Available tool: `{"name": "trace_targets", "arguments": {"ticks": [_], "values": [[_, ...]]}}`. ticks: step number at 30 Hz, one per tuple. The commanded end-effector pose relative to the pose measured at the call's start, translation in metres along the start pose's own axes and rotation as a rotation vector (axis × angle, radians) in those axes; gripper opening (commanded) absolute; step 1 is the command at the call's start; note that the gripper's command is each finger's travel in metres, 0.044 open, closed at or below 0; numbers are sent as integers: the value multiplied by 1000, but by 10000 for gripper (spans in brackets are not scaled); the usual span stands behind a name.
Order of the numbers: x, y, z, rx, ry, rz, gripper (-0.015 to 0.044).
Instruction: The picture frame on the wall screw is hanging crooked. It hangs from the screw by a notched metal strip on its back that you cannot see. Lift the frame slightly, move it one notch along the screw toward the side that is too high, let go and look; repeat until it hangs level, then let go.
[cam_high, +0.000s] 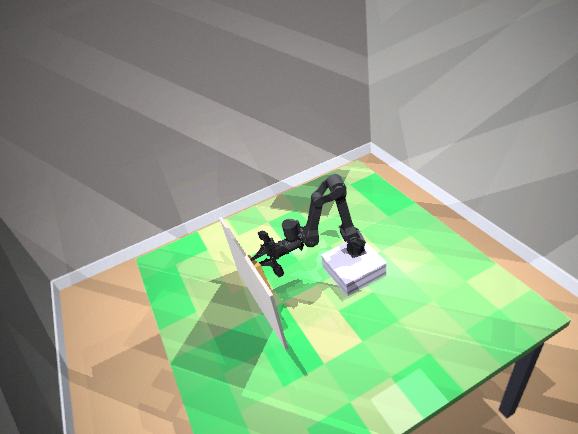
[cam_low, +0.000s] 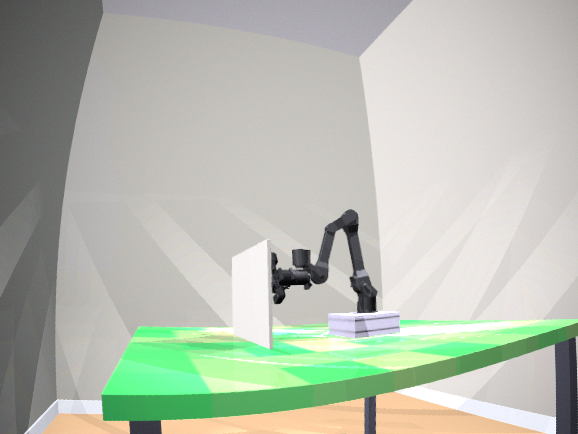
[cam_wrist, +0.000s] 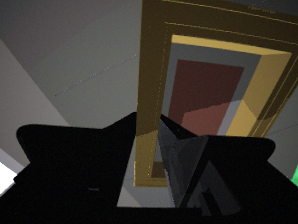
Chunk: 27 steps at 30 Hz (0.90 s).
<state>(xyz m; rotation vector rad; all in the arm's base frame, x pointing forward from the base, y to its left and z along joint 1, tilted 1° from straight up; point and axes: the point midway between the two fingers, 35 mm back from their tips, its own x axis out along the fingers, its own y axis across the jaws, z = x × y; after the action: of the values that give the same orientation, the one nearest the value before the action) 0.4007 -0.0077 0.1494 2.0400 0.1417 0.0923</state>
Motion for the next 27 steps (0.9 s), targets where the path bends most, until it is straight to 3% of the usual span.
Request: {"name": "trace_targets", "arguments": {"ticks": [1,27], "values": [[0,4,-2,-5,3,14,0],[0,3,-6,-5,3,14,0]]}}
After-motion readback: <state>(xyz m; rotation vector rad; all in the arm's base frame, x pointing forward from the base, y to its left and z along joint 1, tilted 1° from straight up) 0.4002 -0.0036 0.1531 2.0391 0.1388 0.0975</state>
